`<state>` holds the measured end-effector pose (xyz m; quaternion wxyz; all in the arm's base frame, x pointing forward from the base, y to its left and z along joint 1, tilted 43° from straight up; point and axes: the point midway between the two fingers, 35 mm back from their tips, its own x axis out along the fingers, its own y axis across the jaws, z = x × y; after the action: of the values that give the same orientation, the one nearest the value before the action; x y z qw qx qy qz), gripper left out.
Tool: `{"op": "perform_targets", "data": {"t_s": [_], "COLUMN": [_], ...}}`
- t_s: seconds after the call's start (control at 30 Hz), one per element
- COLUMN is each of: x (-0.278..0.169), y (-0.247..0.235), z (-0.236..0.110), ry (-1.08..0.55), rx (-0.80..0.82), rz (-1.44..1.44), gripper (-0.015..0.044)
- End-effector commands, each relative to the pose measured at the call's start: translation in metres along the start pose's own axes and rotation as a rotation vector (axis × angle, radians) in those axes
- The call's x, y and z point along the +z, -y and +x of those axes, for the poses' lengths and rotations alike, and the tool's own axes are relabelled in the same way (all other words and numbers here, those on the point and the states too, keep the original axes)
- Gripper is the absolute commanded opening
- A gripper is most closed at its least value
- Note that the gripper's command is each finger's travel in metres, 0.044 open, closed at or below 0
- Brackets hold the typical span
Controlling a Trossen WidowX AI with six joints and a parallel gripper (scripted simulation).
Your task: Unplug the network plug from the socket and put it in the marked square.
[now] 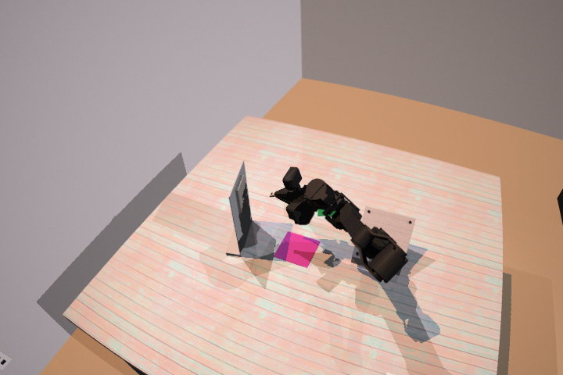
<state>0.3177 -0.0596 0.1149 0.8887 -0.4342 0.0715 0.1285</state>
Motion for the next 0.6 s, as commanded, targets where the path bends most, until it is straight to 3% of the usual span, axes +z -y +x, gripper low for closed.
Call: {"op": "perform_targets", "data": {"t_s": [0.0, 0.57], "x": [-0.001, 0.001], "y": [-0.011, -0.063], "z": [0.002, -0.004], "ry": [0.005, 0.063], "rx": [0.070, 0.376], "rz": [-0.022, -0.076], "gripper": [0.0000, 0.0000]}}
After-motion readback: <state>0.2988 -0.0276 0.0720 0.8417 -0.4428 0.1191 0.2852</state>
